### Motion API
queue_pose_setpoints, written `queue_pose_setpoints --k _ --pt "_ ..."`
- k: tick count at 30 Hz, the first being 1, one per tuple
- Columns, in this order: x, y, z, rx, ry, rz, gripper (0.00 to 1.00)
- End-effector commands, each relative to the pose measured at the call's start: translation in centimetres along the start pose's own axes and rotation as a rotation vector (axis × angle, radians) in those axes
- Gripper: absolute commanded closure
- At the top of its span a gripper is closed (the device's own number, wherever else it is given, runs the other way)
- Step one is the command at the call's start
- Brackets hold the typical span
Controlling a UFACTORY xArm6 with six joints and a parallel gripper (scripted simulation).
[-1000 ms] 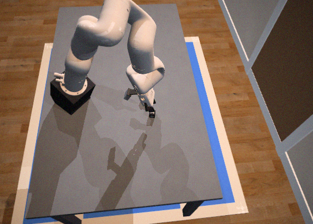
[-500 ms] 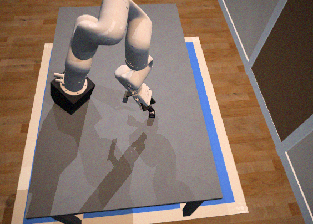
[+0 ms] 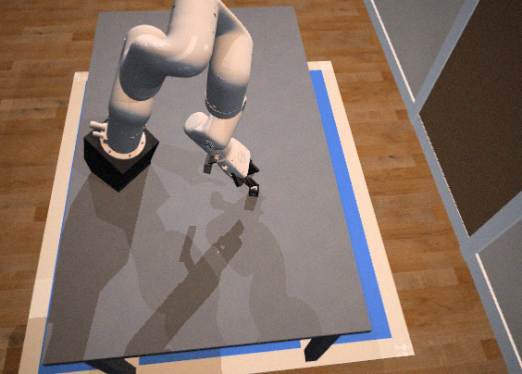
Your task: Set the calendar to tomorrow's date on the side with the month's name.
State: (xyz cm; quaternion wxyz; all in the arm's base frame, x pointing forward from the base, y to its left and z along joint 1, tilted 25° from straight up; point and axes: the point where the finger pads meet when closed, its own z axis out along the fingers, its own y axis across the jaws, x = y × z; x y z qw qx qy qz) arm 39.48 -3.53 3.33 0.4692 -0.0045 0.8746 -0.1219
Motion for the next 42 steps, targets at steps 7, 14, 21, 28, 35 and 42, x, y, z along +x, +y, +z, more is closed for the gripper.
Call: queue_pose_setpoints --k 7,14,21,28,35,42 --pt "0.0 0.0 0.1 0.000 -0.002 0.000 0.51" --pt "0.2 0.0 0.4 0.000 -0.002 0.000 0.51" --pt "0.6 0.0 0.9 0.000 -0.002 0.000 0.51" --pt "1.1 0.0 1.7 0.000 -0.002 0.000 0.51" --pt "1.9 0.0 2.8 0.000 -0.002 0.000 0.51" --pt "2.4 0.0 3.6 0.000 -0.002 0.000 0.51"
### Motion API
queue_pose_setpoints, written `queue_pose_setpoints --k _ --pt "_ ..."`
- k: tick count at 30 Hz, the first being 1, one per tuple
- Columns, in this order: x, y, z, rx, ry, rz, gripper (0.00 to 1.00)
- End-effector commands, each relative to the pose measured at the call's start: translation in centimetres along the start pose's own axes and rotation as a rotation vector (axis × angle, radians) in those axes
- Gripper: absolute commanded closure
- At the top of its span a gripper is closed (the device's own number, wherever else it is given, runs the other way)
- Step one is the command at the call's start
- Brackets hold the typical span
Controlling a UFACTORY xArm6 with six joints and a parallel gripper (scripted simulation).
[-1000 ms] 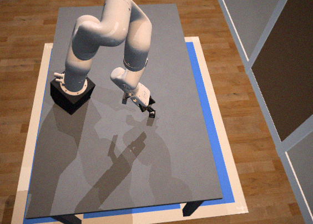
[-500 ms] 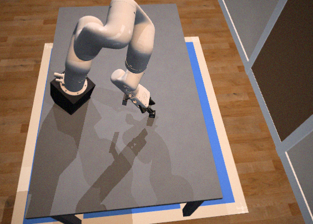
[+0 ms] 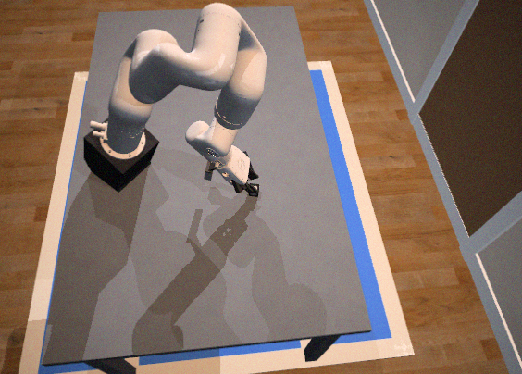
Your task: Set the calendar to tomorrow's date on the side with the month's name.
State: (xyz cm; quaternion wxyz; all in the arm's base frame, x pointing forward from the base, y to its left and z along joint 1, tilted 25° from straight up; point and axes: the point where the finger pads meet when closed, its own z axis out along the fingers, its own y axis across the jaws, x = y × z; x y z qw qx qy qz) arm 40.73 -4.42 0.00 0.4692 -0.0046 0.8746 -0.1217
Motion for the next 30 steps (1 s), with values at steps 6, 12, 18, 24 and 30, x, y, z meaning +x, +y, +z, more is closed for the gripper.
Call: queue_pose_setpoints --k 6,12,18,24,30 --pt "0.9 0.0 1.5 0.000 -0.002 0.000 0.51" --pt "1.4 0.0 2.2 0.000 -0.002 0.000 0.51" --pt "1.6 0.0 2.5 0.000 -0.002 0.000 0.51" --pt "1.8 0.0 2.7 0.000 -0.002 0.000 0.51" --pt "1.8 0.0 2.8 0.000 -0.002 0.000 0.51"
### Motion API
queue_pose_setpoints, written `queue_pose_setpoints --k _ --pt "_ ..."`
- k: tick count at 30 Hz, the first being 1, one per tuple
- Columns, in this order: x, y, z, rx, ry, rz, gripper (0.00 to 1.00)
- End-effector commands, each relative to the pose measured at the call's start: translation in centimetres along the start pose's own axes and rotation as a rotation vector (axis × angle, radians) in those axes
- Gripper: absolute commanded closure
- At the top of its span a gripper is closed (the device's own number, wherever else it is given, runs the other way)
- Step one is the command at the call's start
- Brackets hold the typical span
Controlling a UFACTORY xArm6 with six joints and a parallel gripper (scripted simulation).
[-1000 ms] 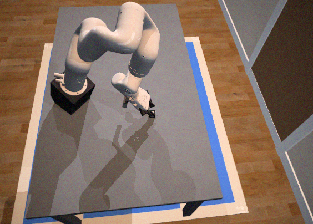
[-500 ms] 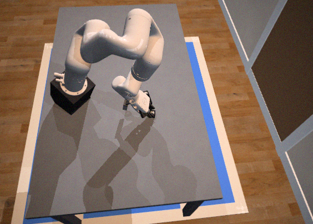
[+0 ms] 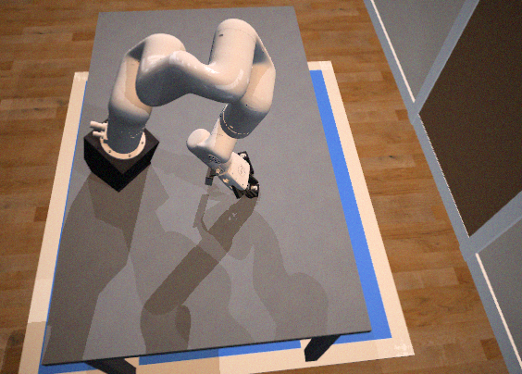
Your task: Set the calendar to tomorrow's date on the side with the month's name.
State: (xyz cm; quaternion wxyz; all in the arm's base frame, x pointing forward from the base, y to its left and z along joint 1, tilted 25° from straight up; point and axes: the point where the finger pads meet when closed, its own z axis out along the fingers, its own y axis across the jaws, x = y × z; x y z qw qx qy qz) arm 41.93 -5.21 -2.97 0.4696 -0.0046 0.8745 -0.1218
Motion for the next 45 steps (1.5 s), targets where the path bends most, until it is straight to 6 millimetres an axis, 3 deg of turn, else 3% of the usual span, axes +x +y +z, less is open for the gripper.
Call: queue_pose_setpoints --k 1,36,37,45 --pt "-0.03 0.01 0.03 0.000 -0.001 0.000 0.51" --pt "-0.03 0.01 0.03 0.000 -0.001 0.000 0.51" --pt "-0.03 0.01 0.03 0.000 -0.001 0.000 0.71" --pt "-0.03 0.01 0.03 0.000 -0.001 0.000 0.71"
